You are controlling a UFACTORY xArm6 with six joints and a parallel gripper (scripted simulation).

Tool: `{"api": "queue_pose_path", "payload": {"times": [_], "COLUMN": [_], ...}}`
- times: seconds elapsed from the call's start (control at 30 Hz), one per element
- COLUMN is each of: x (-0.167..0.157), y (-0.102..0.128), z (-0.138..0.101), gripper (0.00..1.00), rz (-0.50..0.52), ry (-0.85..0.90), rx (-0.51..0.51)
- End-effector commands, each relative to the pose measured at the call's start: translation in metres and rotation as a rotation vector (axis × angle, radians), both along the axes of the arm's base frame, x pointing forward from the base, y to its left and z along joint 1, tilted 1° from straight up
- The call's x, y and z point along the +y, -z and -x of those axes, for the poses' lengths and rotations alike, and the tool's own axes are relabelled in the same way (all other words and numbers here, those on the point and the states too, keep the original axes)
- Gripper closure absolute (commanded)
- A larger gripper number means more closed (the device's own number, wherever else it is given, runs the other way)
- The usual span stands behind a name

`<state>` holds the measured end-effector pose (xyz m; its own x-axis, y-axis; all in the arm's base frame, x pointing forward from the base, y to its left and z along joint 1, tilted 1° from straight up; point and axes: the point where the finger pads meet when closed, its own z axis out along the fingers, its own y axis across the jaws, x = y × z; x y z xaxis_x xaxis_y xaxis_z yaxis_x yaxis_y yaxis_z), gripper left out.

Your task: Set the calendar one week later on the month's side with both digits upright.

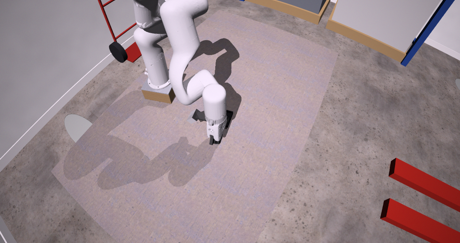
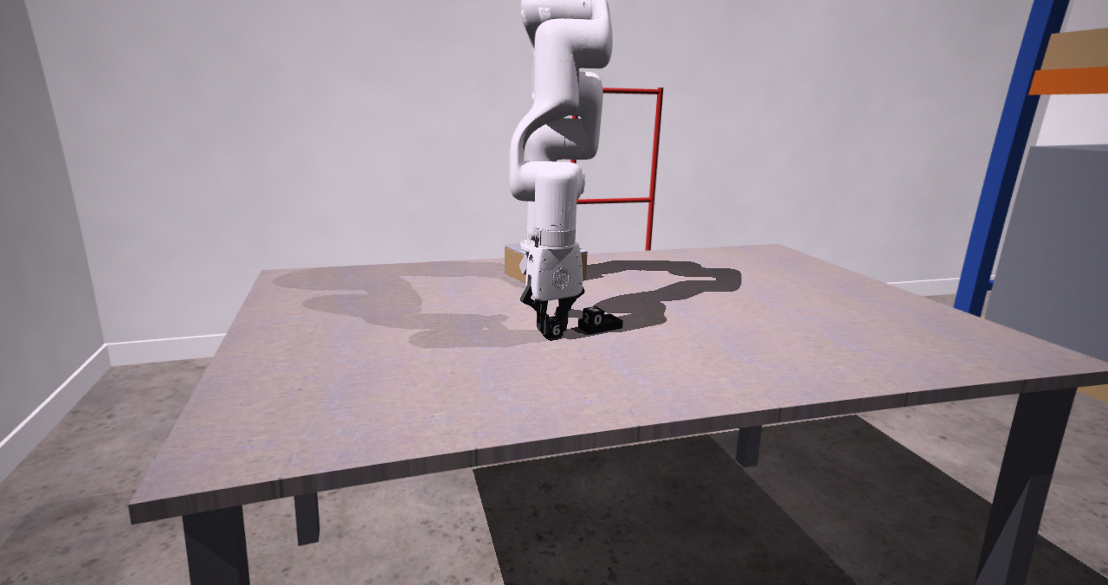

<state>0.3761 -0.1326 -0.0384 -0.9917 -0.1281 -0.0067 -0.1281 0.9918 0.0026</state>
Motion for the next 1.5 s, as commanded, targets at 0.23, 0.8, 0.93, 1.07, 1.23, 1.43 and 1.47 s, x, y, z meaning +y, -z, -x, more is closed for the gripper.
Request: {"api": "queue_pose_path", "payload": {"times": [0.23, 0.8, 0.93, 1.07, 1.23, 1.43, 1.47], "x": [-0.0005, -0.0005, -0.0005, -0.0005, -0.0005, -0.0005, -0.0005], "y": [-0.0010, 0.0023, 0.0027, 0.0027, 0.0027, 0.0027, 0.0027], "z": [-0.0014, -0.0014, -0.0014, -0.0014, -0.0014, -0.0014, -0.0014], "gripper": [0.71, 0.71, 0.71, 0.71, 0.71, 0.71, 0.71], "rz": [0.001, 0.001, 0.001, 0.001, 0.001, 0.001, 0.001], "ry": [0.000, 0.000, 0.000, 0.000, 0.000, 0.000, 0.000], "rx": [-0.003, -0.003, -0.003, -0.003, -0.003, -0.003, -0.003]}}
